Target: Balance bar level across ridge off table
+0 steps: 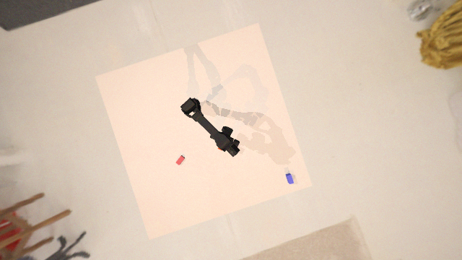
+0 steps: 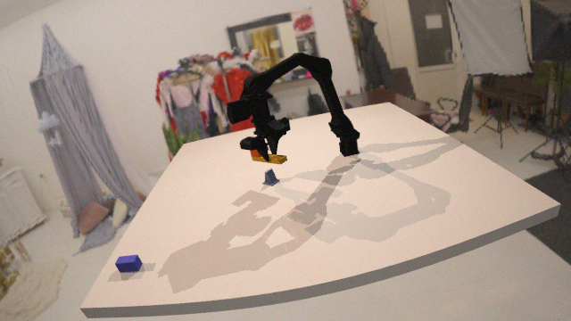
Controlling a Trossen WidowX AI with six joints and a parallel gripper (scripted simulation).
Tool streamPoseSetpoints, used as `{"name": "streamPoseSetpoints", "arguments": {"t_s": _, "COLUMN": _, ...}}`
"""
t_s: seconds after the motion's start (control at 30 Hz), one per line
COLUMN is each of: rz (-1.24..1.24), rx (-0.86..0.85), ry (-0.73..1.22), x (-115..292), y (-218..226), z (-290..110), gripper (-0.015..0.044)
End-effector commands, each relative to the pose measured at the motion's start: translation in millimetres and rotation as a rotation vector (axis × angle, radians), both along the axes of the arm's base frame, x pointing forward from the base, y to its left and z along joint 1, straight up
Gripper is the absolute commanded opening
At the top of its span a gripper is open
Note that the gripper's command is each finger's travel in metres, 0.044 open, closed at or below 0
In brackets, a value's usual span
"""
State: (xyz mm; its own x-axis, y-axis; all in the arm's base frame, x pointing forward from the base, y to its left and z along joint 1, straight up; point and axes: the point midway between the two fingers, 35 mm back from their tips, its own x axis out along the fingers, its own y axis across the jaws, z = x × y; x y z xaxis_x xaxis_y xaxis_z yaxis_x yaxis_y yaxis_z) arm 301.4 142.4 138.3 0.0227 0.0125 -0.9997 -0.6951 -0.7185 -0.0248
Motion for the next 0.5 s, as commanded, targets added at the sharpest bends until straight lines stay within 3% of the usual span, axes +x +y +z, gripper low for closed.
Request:
{"name": "streamPoseSetpoints", "arguments": {"t_s": 0.0, "rz": 0.008, "rx": 0.001, "ry": -0.006, "x": 0, "y": 1, "z": -4, "gripper": 0.0000}}
{"name": "streamPoseSetpoints", "arguments": {"t_s": 0.47, "rz": 0.013, "rx": 0.001, "ry": -0.006, "x": -1, "y": -1, "z": -27, "gripper": 0.0000}}
